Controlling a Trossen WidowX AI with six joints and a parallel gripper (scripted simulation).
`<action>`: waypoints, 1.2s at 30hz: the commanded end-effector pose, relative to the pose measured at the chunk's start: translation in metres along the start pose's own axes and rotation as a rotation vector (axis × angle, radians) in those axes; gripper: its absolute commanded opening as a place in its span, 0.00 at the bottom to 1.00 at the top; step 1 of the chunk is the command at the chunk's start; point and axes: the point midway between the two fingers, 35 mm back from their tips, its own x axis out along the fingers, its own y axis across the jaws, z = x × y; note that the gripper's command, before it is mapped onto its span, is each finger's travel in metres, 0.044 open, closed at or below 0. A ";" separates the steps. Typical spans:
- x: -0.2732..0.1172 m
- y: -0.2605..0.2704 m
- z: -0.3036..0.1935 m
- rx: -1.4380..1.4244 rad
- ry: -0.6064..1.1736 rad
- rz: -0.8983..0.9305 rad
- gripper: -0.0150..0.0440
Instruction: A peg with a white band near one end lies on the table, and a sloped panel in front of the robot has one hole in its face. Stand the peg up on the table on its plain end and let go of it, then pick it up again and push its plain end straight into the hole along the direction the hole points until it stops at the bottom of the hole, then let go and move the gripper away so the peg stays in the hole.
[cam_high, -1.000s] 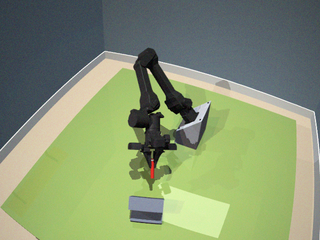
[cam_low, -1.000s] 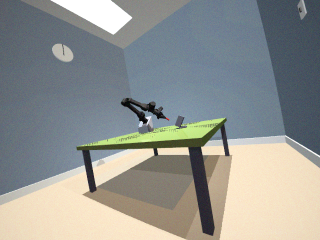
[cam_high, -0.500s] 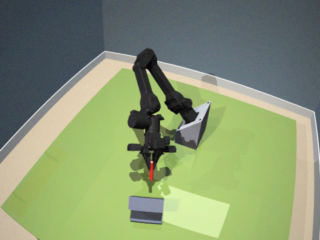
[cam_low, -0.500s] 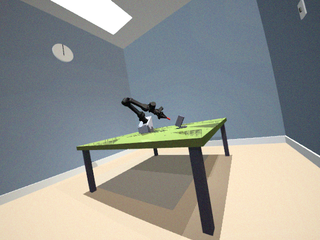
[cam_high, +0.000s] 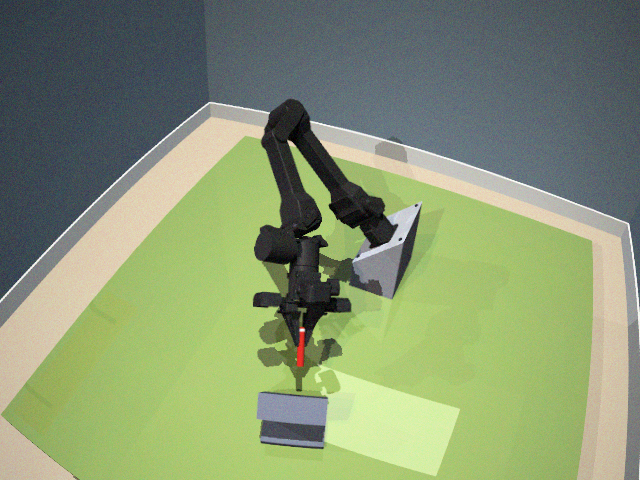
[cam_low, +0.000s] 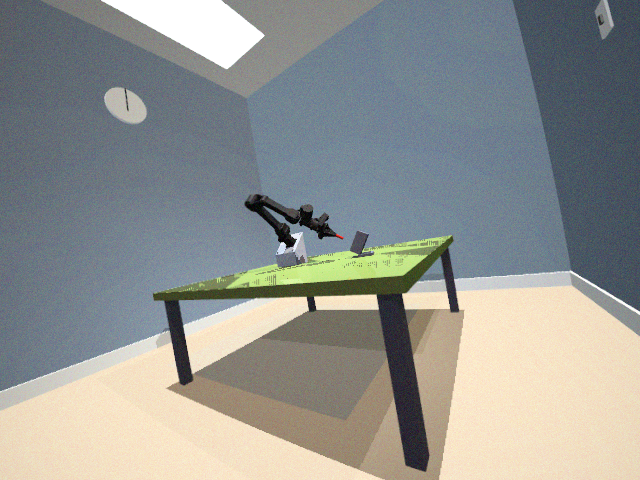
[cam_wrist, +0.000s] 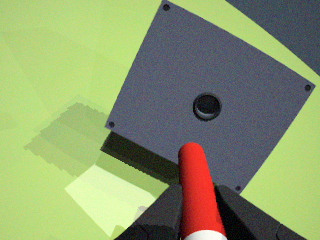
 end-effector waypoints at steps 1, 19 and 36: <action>0.004 -0.003 0.003 -0.012 -0.016 -0.012 0.25; 0.018 -0.007 0.006 -0.042 -0.046 -0.047 0.25; 0.029 -0.008 0.008 -0.041 -0.068 -0.073 0.25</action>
